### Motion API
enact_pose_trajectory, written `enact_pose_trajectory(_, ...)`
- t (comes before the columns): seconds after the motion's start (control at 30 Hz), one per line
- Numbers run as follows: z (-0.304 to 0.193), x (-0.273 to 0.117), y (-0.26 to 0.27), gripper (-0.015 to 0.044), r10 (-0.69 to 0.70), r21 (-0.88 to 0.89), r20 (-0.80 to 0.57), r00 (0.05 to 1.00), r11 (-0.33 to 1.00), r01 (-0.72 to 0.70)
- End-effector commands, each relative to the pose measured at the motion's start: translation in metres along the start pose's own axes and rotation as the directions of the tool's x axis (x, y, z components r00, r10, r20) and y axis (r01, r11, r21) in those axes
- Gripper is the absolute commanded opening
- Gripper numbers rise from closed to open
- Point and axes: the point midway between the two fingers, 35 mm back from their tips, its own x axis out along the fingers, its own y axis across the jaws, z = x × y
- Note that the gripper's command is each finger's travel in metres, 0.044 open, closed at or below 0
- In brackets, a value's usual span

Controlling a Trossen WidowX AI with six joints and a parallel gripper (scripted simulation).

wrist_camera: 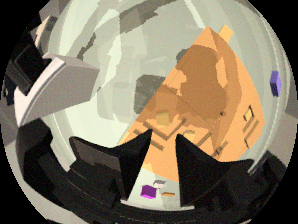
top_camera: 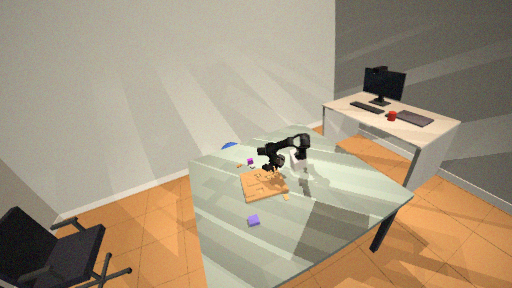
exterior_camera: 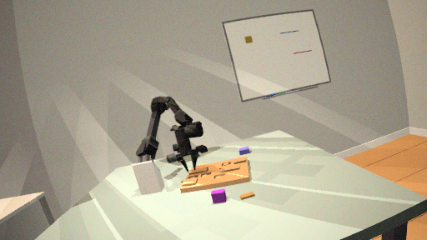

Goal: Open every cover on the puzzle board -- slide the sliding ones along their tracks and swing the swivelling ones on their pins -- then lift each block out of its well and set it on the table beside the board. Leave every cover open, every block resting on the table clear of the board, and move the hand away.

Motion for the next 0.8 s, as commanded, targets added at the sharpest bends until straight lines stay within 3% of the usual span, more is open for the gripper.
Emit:
enact_pose_trajectory(0.0, 0.0011, 0.0024, 0.0013, 0.0144, 0.000, -0.061, 0.005, 1.000, 0.998, 0.000)
enact_pose_trajectory(0.77, 0.0019, 0.0087, 0.0016, 0.0144, 0.000, -0.347, 0.006, 1.000, 0.938, 0.003)
